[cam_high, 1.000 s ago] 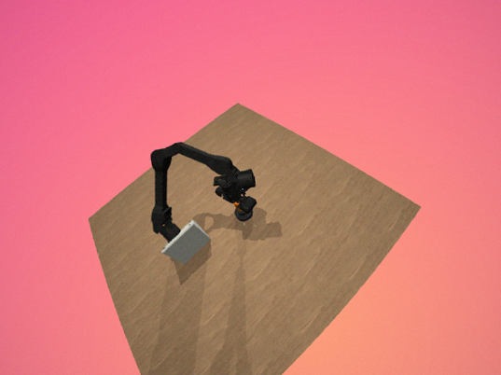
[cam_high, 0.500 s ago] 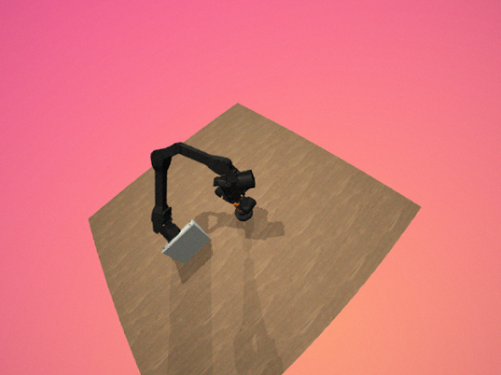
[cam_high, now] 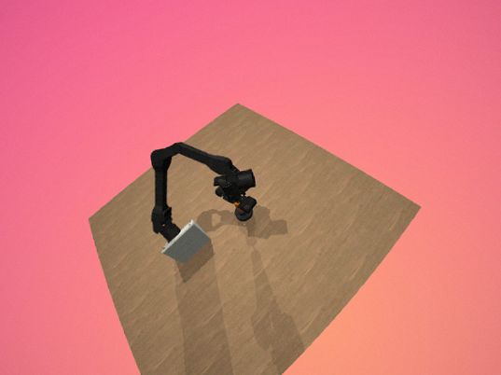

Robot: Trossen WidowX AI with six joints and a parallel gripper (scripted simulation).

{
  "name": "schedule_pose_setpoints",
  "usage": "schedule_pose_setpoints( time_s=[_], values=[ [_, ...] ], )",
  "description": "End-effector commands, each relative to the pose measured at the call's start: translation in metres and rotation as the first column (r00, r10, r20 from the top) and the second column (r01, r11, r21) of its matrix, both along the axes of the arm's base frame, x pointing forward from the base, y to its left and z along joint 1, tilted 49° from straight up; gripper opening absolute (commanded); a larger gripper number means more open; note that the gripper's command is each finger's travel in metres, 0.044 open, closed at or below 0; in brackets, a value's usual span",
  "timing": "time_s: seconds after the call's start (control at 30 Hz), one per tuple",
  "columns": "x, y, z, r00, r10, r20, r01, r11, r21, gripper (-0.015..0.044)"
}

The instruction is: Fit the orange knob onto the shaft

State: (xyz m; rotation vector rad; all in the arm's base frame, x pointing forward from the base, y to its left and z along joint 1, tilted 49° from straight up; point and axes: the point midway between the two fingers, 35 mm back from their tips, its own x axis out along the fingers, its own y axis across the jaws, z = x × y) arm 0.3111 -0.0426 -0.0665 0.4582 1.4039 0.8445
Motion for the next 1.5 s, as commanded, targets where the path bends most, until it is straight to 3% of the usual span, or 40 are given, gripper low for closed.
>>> schedule_pose_setpoints(
  time_s=[0.0, 0.47, 0.7, 1.47],
  values=[
    [-0.0007, 0.0011, -0.0006, 1.000, -0.005, 0.000, 0.005, 1.000, 0.001, 0.0000],
    [-0.0029, -0.0014, 0.0036, 1.000, 0.001, 0.007, -0.001, 1.000, 0.002, 0.0000],
    [-0.0018, -0.0025, 0.0044, 0.979, 0.133, 0.155, -0.135, 0.991, 0.000, 0.0000],
    [-0.0023, -0.0017, 0.0009, 0.979, 0.133, 0.155, -0.135, 0.991, 0.000, 0.0000]
  ],
)
